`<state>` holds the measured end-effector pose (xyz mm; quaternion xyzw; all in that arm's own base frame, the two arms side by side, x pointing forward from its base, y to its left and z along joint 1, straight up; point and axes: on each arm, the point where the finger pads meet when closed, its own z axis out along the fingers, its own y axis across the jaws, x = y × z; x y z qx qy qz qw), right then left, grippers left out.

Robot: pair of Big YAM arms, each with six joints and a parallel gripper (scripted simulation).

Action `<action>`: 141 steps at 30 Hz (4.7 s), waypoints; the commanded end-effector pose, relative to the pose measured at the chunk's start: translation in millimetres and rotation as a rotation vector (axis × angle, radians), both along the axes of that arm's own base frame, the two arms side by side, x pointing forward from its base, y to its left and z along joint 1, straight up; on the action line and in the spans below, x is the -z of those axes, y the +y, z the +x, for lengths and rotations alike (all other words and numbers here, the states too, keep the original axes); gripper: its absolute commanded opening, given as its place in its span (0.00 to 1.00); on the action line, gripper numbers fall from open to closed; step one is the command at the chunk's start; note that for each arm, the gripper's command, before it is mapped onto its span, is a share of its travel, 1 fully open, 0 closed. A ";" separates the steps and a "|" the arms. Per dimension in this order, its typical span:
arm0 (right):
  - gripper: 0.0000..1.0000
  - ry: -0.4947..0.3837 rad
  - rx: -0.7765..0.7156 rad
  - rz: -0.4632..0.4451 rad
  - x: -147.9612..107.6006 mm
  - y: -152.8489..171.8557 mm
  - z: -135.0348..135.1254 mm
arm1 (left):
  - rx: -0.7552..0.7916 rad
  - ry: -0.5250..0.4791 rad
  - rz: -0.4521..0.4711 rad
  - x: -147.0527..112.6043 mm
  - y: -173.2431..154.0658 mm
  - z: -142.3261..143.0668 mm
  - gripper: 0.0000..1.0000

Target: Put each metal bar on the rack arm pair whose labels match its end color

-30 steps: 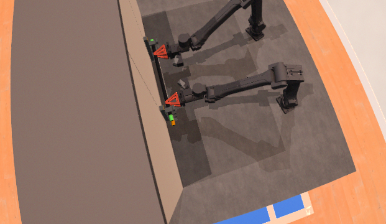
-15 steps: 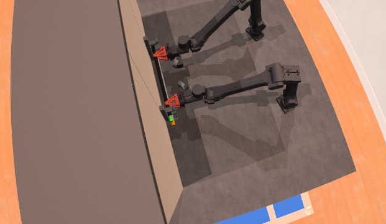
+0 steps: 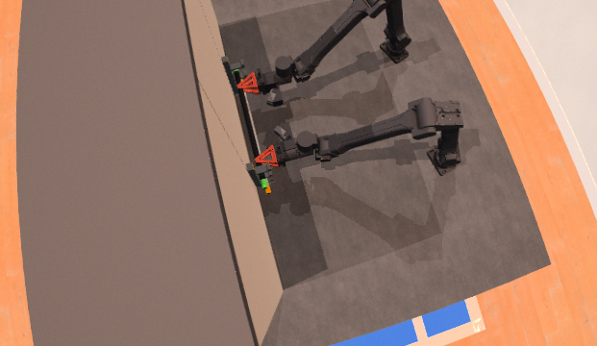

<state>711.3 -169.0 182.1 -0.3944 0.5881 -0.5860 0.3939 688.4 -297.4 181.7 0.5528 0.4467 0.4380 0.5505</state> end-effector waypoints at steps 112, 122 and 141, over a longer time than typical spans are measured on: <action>0.32 -0.046 0.014 0.002 -15.7 -7.1 -5.4 | -0.011 -0.075 -0.045 -36.5 5.8 0.2 0.32; 0.53 -0.045 0.013 0.002 -15.7 -7.0 -5.3 | -0.011 -0.074 -0.044 -35.8 5.6 0.2 0.54; 0.53 -0.040 0.013 0.002 -16.2 -6.4 -5.1 | -0.008 -0.060 -0.036 -29.5 4.2 0.1 0.54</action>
